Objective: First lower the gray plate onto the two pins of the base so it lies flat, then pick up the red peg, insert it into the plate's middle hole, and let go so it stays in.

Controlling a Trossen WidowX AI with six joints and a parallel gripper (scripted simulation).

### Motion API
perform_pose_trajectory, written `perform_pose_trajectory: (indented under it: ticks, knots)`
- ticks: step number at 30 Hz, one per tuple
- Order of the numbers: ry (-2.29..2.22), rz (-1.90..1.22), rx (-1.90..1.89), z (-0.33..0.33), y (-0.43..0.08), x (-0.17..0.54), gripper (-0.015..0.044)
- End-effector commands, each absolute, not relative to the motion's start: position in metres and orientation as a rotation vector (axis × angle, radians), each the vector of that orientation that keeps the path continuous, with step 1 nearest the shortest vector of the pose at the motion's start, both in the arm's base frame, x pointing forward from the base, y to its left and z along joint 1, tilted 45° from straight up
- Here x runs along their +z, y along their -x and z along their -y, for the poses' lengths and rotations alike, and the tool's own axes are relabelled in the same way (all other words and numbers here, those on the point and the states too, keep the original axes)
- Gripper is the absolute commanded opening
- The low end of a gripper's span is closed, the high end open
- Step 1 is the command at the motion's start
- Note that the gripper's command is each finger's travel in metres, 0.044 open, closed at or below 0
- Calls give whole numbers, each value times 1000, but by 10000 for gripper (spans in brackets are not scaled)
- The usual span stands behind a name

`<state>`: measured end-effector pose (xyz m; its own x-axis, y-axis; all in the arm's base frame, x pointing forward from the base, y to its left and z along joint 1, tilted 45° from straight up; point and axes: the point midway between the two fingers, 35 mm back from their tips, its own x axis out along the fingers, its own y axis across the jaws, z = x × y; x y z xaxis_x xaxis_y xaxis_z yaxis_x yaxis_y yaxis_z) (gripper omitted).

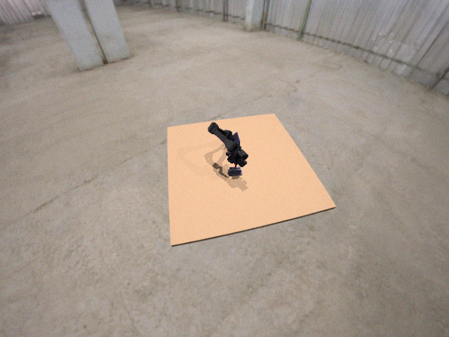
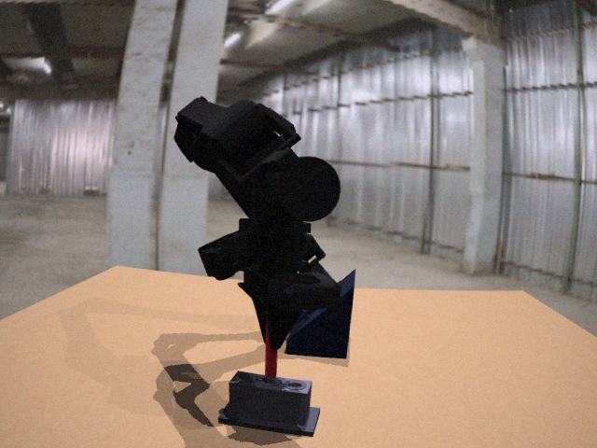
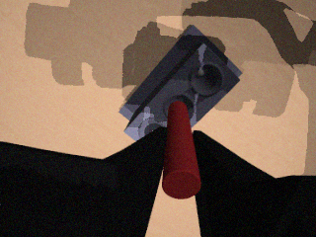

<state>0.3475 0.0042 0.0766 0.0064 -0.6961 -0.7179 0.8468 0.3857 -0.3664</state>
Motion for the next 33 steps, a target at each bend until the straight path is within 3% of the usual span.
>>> perform_pose_trajectory:
  ticks: [1, 33]
  knots:
    - [-179, -989, -1217, 1, -347, 73, 0]
    - [-187, -988, -1222, 5, -347, 68, 0]
